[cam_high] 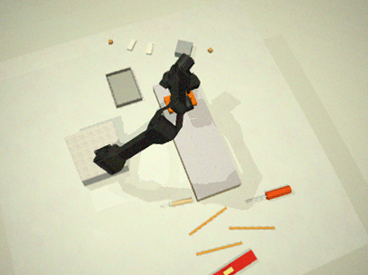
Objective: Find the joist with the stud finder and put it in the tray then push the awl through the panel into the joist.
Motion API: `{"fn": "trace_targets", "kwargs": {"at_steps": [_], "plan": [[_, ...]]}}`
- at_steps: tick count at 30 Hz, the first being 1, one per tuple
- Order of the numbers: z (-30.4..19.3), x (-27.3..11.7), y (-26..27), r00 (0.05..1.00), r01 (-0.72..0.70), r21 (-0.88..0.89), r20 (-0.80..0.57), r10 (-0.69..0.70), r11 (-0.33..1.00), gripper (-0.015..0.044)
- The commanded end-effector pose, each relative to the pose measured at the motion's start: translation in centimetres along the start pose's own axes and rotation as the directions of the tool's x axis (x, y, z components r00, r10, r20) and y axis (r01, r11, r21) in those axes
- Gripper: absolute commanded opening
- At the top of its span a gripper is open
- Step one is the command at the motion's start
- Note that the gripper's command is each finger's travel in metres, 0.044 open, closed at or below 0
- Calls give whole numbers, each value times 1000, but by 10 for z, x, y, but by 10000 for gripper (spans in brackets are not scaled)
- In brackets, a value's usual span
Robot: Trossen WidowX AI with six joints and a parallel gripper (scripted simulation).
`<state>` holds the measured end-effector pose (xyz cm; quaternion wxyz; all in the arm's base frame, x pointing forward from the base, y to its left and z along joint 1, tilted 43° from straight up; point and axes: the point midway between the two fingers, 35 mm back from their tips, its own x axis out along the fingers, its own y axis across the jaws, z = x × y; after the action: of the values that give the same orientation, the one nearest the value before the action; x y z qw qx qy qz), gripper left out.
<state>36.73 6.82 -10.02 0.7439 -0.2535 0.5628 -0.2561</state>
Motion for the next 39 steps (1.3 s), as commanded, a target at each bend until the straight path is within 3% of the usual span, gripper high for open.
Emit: {"fn": "trace_targets", "kwargs": {"at_steps": [1,39], "plan": [[-1,1,-12,1000,8,-3,0,-8,1000,0],[-1,1,-94,1000,12,-5,-1,-12,1000,0]]}}
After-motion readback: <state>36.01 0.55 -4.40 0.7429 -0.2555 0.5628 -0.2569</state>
